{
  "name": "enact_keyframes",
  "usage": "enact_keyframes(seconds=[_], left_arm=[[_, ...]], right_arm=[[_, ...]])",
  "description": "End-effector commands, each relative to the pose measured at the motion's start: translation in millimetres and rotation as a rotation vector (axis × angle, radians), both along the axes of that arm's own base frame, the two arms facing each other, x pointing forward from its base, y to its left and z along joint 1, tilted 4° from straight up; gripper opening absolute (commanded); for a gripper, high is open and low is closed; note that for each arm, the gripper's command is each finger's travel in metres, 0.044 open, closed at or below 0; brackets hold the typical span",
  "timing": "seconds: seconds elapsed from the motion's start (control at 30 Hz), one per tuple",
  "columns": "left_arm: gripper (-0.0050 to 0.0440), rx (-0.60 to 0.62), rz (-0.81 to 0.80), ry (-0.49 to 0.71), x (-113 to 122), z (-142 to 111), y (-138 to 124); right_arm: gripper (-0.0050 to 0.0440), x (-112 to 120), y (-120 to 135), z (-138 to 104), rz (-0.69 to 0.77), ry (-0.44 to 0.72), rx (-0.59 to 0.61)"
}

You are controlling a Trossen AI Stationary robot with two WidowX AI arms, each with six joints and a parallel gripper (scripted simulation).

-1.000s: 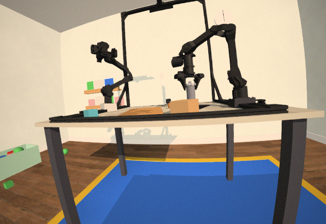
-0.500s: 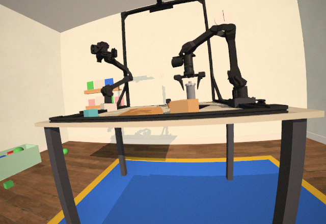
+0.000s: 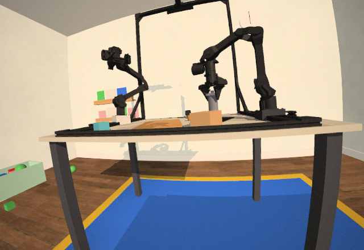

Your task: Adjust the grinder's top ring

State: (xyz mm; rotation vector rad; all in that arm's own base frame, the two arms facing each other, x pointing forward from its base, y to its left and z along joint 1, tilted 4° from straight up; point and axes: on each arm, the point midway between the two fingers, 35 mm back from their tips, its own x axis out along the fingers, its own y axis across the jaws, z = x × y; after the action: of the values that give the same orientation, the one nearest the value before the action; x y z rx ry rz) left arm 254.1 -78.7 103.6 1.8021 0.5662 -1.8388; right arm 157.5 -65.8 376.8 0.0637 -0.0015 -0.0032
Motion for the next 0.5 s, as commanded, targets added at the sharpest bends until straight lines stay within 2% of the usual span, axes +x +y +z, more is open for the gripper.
enact_keyframes(seconds=[0.0,0.23,0.47], left_arm=[[0.04,0.001,-0.08,-0.003,-0.5,-0.2,0.1],[0.04,0.001,-0.08,-0.003,-0.5,-0.2,0.1],[0.0367,0.0,-0.072,-0.004,-0.1,-0.2,0.0]], right_arm=[[0.04,0.0,0.0,0.0,0.0,0.0,0.0],[0.04,0.0,0.0,0.0,0.0,0.0,0.0],[0.04,0.0,0.0,0.0,0.0,0.0,0.0]])
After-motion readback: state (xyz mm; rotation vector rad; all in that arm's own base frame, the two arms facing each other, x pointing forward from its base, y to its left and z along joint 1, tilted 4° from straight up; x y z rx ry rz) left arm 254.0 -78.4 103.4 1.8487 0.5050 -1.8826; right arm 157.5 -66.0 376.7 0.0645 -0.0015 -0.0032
